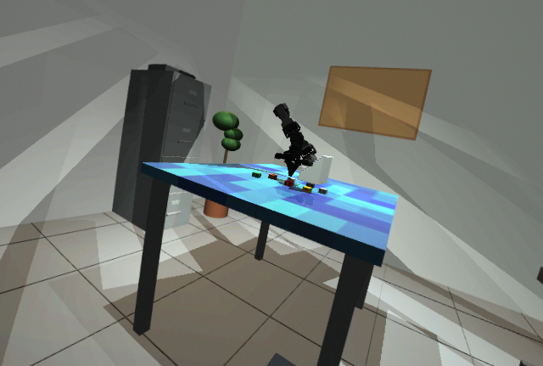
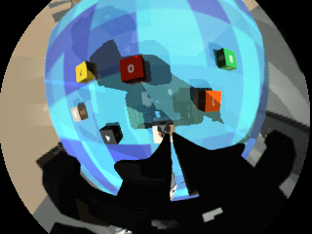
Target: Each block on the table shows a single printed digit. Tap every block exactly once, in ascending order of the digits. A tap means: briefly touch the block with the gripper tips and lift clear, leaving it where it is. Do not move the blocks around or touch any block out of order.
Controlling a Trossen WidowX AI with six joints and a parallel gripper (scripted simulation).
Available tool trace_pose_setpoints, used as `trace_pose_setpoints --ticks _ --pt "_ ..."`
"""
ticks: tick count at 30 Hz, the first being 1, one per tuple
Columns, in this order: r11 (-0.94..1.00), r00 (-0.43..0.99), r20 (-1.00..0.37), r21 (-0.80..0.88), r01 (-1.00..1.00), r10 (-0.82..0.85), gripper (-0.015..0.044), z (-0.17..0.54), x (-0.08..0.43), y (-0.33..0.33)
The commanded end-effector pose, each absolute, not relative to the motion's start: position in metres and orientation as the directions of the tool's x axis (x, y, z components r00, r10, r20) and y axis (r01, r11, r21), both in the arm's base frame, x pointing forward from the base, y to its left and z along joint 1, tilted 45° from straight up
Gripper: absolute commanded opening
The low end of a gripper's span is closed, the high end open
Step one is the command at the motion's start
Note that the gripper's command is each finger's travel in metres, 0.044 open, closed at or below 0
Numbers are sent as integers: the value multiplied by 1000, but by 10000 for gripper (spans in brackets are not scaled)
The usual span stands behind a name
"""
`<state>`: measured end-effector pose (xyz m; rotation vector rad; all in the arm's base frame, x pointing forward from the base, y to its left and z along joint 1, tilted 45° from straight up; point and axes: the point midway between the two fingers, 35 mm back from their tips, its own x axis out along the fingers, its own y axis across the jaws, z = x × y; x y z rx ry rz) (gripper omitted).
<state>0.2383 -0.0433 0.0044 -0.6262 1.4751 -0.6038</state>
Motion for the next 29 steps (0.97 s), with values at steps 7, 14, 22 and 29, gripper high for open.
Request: trace_pose_setpoints --ticks 7,14,22,29 --pt "724 39 -724 -690 -19 -689 125 9 249 -8" --pt "751 53 -752 -659 -42 -657 309 -23 267 72" --pt "733 28 -733 -680 -15 -679 400 -74 252 175" --pt "721 25 -721 -693 -3 -693 400 -89 240 198"
